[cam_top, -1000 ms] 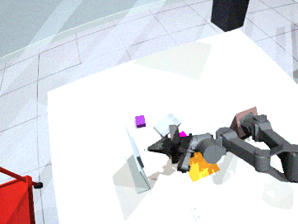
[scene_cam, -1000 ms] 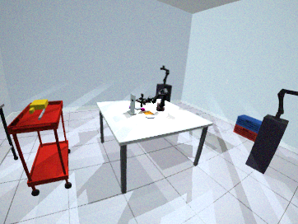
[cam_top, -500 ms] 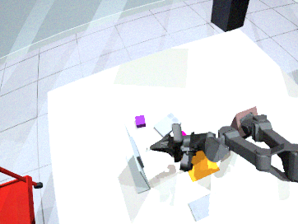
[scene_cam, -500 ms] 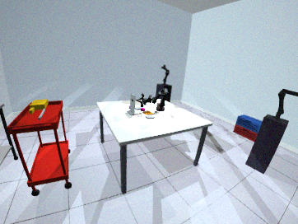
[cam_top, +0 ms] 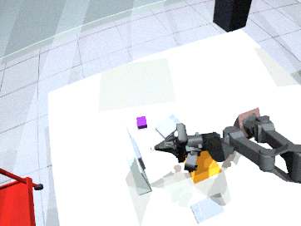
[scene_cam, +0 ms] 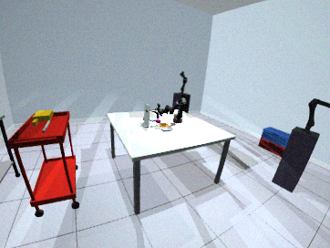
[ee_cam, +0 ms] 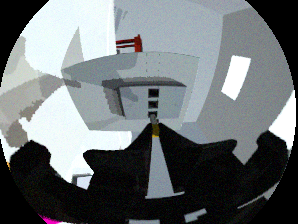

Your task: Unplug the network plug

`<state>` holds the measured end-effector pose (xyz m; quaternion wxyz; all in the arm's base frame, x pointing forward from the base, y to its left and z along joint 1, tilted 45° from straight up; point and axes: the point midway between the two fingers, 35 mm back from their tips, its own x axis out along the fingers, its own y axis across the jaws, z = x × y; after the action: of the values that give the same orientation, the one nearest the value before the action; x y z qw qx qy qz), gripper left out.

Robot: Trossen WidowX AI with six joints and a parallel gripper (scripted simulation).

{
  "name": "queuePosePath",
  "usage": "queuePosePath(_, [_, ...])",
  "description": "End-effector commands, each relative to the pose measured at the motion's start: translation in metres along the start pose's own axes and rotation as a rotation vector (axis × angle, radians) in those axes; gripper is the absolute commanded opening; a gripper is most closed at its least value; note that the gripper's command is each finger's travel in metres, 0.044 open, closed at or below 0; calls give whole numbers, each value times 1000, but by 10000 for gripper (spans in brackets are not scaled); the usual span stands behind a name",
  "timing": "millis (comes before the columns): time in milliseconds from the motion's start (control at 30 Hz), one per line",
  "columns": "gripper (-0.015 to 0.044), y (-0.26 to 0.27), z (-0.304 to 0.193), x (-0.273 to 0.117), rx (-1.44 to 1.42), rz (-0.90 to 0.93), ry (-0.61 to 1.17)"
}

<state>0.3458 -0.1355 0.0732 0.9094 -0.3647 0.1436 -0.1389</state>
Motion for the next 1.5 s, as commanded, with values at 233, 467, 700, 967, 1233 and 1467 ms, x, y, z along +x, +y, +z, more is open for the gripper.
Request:
queuePosePath(233, [0,1,-2,-7,-4,4,-3])
queuePosePath(467, [0,1,-4,-11,-4,4,-3])
queuePosePath(700, [0,1,-5,-15,-4,4,-3])
queuePosePath(967, [0,1,-7,-20,-4,4,-3])
queuePosePath(1233, [0,-3,-8,-20,0,1,1])
queuePosePath(1467, [0,-16,-8,-22,-2,2,1])
